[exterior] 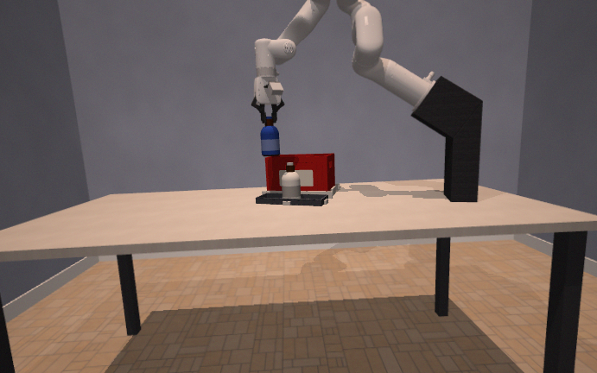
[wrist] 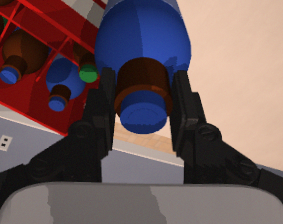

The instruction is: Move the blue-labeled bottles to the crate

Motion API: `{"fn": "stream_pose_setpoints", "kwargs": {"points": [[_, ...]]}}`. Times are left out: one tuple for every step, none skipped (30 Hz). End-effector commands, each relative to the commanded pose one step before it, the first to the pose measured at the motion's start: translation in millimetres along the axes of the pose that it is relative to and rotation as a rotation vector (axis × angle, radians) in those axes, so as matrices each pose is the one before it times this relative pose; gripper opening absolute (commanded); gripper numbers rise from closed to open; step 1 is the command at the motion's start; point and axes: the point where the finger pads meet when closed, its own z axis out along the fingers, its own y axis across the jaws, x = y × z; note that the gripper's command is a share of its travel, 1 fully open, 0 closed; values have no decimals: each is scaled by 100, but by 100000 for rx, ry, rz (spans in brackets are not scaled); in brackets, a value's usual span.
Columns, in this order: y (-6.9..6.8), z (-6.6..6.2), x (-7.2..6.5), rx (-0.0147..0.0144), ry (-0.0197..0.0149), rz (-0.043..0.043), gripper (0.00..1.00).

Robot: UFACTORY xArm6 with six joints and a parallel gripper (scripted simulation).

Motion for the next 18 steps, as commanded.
{"fn": "stream_pose_setpoints", "kwargs": {"points": [[-57,-132,-150,-405,-113,99,0],[-116,0,-39,0,-1,0,0],[-122,0,-41,1,2,0,0],[-131,0,-44,0,0,0,0],[-139,0,-46,-1,-2,0,0],[-145,0,-49,1,1,0,0],[-152,0,-51,1,1,0,0],[-160,0,-53,-1,-2,0,0],[-165,0,-55,1,1,0,0],[-172,0,-58,0,0,0,0],[-179,0,-60,-2,-2,1,0],[-182,0,-61,2,2,-1,0],[-189,0,-63,-1,-1,0,0],[-194,0,-65,0,0,0,0],[-198,0,-66,0,0,0,0],[-203,0,-68,-1,-1,0,0],[0,0,0,0,0,0,0],[0,0,0,0,0,0,0]]}}
